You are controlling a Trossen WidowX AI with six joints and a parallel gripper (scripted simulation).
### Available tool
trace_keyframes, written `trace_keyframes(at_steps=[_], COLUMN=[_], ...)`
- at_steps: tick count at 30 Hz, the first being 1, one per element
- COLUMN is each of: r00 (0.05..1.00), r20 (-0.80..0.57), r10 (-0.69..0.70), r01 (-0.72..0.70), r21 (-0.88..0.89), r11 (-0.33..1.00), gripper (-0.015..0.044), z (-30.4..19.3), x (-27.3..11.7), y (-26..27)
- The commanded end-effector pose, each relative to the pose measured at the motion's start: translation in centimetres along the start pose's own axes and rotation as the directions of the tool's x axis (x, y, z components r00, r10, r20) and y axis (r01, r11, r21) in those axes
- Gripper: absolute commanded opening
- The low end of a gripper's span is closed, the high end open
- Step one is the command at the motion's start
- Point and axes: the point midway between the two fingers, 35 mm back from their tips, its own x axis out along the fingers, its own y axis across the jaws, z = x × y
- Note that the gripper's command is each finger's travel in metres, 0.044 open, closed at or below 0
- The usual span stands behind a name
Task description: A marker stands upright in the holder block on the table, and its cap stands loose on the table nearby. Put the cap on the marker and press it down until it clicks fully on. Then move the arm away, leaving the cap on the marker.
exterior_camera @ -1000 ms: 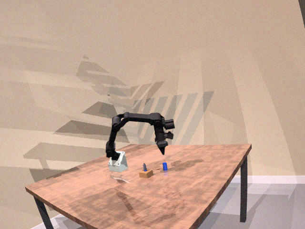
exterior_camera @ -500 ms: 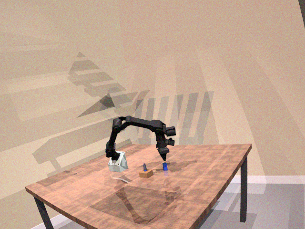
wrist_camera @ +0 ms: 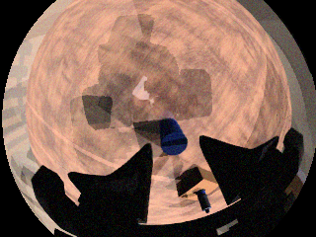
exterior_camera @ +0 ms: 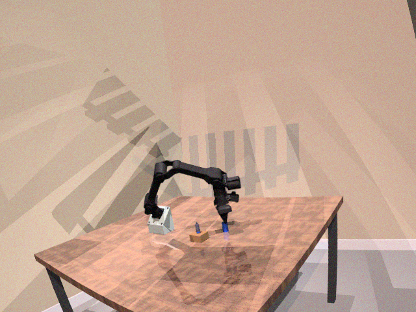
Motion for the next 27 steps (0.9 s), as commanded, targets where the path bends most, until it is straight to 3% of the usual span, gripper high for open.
trace_keyframes(at_steps=[1,24,27], r00=[1.0,1.0,1.0], r20=[-0.012,-0.014,-0.014], r10=[-0.001,-0.002,-0.002], r01=[0.0,0.002,0.002], r21=[-0.009,-0.009,-0.009], r11=[1.0,1.0,1.0], gripper=[0.0243,0.0243,0.0164], z=[-0.1,-0.3,-0.3], x=[1.1,4.0,4.0], y=[0.1,0.1,0.1])
